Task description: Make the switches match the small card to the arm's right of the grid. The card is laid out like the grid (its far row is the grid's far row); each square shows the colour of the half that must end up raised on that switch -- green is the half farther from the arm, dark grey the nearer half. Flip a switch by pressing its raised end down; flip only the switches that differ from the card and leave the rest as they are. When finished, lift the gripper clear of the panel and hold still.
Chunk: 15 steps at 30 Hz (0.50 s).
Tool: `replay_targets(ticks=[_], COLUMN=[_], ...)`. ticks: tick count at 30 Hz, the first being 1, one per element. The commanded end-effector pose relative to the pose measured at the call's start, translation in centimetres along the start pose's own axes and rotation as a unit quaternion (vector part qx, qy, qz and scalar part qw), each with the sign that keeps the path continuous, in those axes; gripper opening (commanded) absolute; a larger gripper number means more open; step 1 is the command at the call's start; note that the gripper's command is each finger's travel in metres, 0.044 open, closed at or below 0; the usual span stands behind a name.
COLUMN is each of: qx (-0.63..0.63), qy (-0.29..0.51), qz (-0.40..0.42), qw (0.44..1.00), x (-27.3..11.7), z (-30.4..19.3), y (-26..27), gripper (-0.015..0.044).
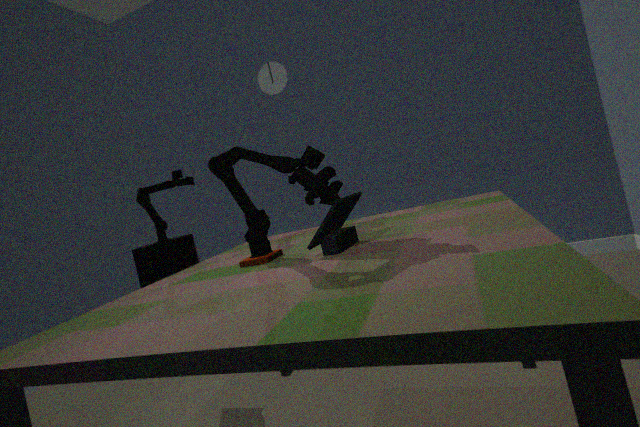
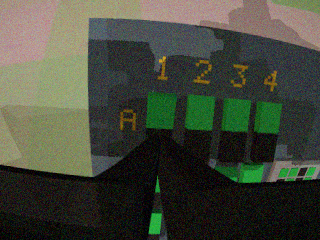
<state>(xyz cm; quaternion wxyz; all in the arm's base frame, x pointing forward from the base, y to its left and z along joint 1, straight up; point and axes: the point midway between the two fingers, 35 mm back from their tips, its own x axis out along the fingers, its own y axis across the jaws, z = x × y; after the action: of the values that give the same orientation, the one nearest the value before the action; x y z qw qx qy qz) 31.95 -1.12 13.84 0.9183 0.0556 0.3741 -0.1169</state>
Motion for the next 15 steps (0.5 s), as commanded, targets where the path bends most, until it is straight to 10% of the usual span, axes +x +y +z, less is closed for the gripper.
replay_targets(ticks=[1, 15], qx=[0.000, -0.003], qy=[0.001, 0.016], qz=[0.000, 0.000], qw=[1.000, 1.000], x=[-0.2, -6.4], z=[0.0, 0.2], y=[0.0, -1.9], gripper=[0.0000, 0.0000])
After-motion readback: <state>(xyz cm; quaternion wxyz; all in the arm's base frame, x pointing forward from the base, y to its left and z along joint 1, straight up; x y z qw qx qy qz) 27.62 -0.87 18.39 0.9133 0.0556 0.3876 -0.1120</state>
